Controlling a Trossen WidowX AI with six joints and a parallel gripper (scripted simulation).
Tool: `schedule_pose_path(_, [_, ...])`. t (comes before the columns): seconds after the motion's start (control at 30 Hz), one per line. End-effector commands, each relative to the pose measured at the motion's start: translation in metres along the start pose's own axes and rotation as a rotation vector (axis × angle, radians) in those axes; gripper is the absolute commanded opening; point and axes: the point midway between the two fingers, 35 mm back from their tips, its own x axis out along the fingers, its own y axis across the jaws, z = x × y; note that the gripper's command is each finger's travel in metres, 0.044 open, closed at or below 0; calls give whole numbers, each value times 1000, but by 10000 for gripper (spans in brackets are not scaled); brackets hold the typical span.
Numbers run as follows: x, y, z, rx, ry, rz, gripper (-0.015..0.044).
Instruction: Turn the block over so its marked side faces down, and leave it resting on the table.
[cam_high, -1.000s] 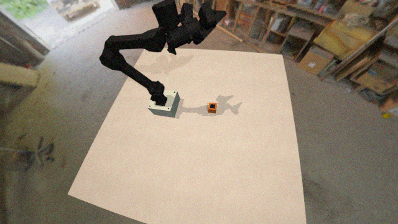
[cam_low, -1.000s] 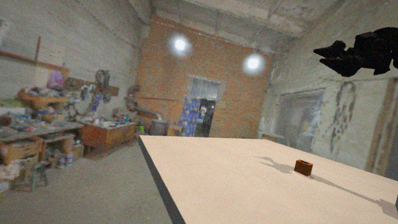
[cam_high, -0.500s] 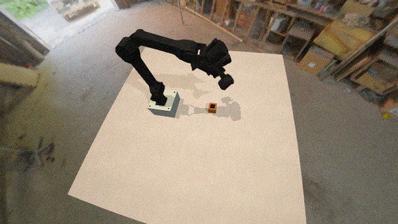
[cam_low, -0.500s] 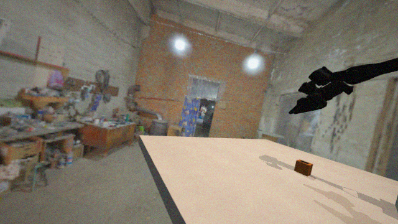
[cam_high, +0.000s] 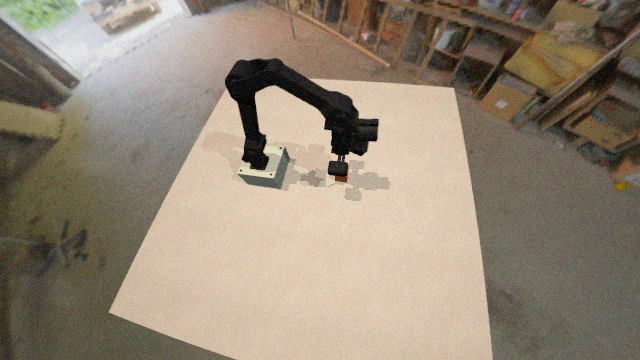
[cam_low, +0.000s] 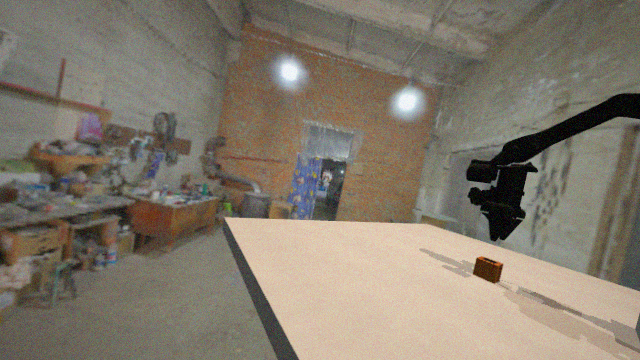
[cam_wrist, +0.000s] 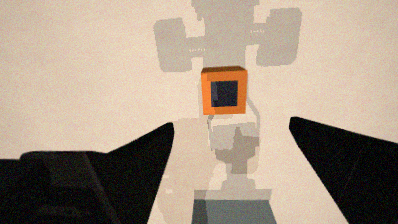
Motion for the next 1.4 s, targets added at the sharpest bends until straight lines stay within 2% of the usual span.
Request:
schedule_pose_path(0.0, [9, -1, 4, 12, 1, -10, 440])
schedule_pose_path(0.07, [30, -1, 4, 12, 1, -9, 440])
schedule_pose_path(0.37, [48, -1, 5, 12, 1, -9, 440])
schedule_pose_path(1.33, [85, -1, 4, 12, 2, -9, 440])
schedule_pose_path(1.37, [85, -1, 4, 12, 2, -9, 414])
